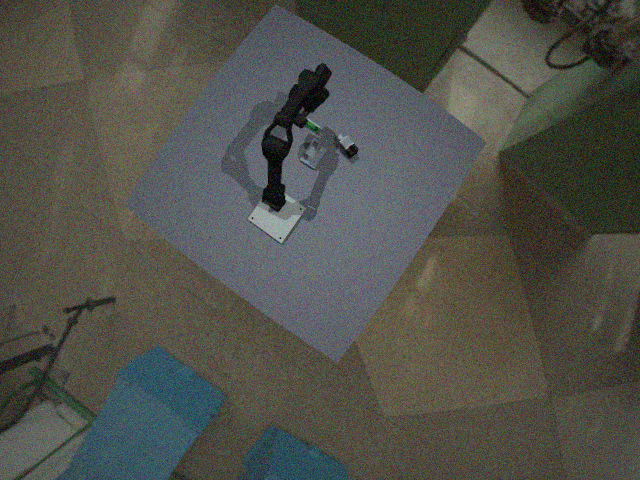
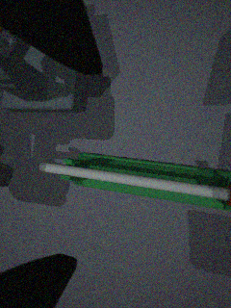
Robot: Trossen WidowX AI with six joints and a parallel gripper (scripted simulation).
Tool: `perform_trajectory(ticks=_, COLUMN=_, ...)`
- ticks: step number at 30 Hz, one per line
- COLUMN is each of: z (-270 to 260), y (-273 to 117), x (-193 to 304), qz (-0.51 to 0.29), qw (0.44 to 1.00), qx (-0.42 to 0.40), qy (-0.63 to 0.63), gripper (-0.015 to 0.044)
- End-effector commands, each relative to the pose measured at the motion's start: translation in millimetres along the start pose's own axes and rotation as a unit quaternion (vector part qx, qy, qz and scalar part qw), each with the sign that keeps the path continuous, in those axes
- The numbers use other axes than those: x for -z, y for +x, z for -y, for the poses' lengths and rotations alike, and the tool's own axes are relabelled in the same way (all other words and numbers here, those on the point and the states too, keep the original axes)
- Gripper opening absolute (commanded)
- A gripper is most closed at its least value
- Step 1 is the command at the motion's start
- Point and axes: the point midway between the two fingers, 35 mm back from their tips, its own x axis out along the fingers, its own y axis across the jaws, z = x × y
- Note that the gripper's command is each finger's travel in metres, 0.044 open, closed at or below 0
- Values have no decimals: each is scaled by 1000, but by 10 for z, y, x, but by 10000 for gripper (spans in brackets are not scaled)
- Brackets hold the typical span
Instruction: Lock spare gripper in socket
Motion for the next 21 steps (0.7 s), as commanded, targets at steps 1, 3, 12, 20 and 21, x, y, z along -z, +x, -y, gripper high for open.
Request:
perform_trajectory(ticks=1, z=2, y=-25, x=-3, qz=0, qw=1000, qx=-1, qy=1, gripper=440)
perform_trajectory(ticks=3, z=6, y=-94, x=-14, qz=0, qw=1000, qx=-1, qy=1, gripper=440)
perform_trajectory(ticks=12, z=-16, y=-551, x=-72, qz=1, qw=1000, qx=1, qy=4, gripper=440)
perform_trajectory(ticks=20, z=56, y=-495, x=212, qz=40, qw=974, qx=-15, qy=223, gripper=440)
perform_trajectory(ticks=21, z=72, y=-490, x=294, qz=51, qw=957, qx=-23, qy=285, gripper=440)
